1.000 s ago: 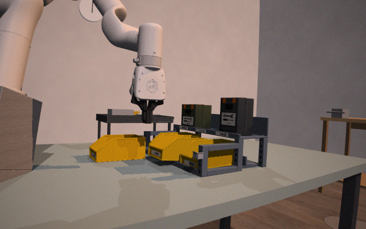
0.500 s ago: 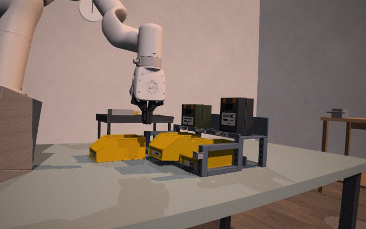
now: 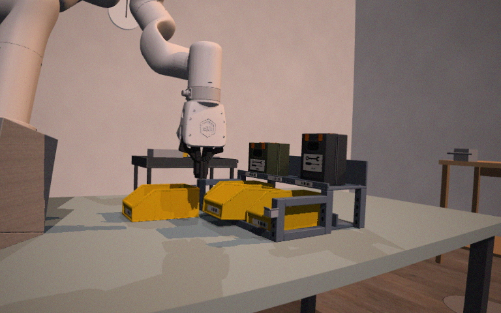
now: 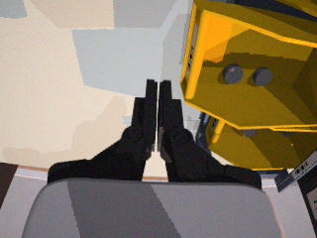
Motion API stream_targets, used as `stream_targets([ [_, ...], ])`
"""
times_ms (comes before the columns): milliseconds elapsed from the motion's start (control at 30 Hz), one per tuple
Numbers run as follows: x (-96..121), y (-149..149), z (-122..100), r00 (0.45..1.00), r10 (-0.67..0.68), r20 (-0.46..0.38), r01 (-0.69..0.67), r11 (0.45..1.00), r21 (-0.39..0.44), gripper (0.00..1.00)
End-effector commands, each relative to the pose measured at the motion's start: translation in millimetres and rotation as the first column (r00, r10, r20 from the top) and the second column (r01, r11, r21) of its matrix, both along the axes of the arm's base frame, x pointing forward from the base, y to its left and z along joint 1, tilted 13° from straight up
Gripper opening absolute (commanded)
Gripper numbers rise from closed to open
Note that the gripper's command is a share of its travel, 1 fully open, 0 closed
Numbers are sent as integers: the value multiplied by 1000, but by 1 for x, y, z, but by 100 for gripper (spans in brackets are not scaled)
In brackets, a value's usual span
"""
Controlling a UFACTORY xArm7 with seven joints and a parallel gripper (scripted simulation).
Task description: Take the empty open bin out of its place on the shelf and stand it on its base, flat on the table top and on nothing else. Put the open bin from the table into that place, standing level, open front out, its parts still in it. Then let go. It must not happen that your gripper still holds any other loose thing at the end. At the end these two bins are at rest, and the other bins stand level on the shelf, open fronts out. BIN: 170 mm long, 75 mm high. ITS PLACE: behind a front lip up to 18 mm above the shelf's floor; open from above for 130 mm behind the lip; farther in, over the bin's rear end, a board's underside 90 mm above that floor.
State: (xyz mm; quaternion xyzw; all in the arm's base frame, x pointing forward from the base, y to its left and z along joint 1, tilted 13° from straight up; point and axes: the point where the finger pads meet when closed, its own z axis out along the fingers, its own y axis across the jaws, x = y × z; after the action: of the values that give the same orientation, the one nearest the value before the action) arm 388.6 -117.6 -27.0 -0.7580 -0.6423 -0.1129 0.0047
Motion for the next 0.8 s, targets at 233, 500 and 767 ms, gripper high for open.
stream_targets([
  [233,7,4,-36,1000,-1,3,1,1000,-1,0],
  [500,10,7,-56,1000,-1,3,1,1000,-1,0],
  [767,14,10,-77,1000,-1,3,1,1000,-1,0],
])
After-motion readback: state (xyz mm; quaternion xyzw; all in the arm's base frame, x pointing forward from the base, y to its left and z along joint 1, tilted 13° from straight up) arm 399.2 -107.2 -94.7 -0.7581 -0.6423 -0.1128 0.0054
